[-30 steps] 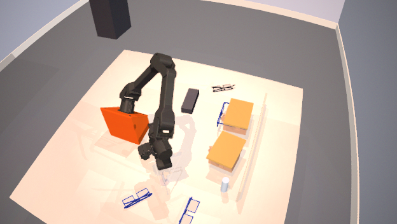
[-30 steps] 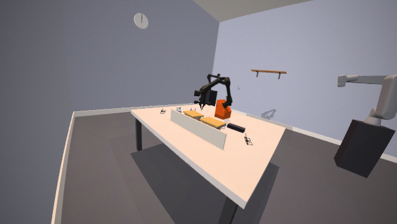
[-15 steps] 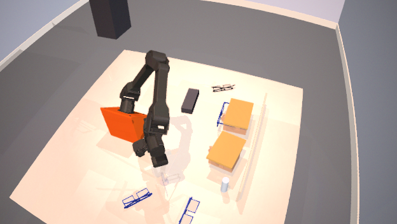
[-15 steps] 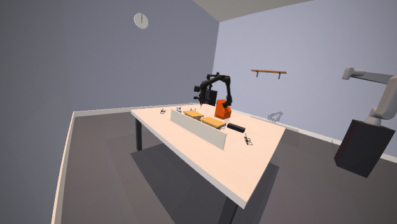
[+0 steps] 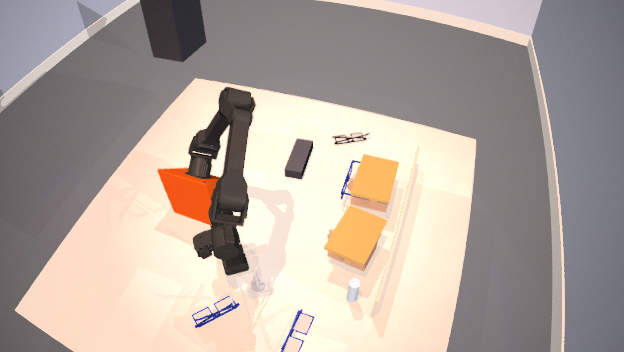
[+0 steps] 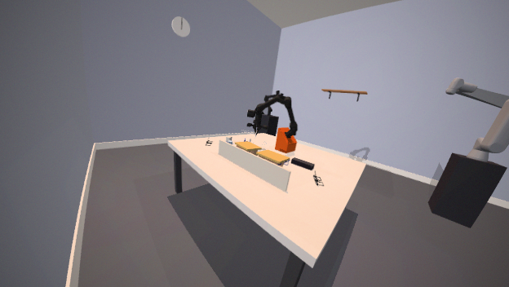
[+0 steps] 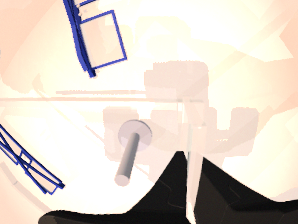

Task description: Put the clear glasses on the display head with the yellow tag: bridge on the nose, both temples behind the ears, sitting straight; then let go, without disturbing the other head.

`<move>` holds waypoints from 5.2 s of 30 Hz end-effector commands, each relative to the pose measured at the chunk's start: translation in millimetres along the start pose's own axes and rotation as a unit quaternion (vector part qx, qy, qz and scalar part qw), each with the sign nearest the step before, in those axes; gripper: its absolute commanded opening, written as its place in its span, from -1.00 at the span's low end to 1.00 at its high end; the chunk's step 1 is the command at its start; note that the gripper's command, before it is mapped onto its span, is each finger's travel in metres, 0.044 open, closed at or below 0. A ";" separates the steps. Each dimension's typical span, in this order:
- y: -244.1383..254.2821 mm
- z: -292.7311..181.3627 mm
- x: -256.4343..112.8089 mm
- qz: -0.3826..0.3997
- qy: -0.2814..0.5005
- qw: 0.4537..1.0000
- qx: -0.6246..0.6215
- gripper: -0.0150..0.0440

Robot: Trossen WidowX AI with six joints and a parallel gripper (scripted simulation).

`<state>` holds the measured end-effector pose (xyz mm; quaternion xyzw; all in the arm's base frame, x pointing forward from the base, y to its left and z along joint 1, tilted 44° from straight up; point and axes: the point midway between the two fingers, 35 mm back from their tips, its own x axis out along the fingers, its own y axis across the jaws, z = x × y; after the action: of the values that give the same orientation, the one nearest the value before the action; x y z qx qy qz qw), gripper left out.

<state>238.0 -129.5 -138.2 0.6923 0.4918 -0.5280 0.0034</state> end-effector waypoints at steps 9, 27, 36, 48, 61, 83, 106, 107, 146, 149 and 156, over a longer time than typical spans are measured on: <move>-2.4 1.0 56.3 -0.005 0.000 1.000 0.001 -0.49; -8.9 8.7 56.2 -0.005 0.000 1.000 0.001 -0.49; -12.9 13.3 56.2 -0.005 0.000 1.000 0.001 -0.49; -18.6 21.0 56.1 -0.005 -0.001 1.000 0.002 -0.49; -23.5 30.4 56.0 -0.005 -0.001 1.000 0.002 -0.49; -28.0 46.1 55.7 -0.005 -0.002 1.000 0.002 -0.49; -28.6 48.4 55.7 -0.005 -0.002 1.000 0.002 -0.49; -28.6 48.4 55.7 -0.005 -0.002 1.000 0.002 -0.49; -26.1 16.8 -9.5 0.000 -0.008 0.993 -0.118 -0.49; -26.0 5.5 -11.8 0.002 -0.011 0.983 -0.185 -0.49; -27.5 -21.4 -16.1 0.005 -0.017 0.941 -0.337 -0.49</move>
<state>227.6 -122.0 -110.6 0.6588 0.6128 -0.3863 0.2031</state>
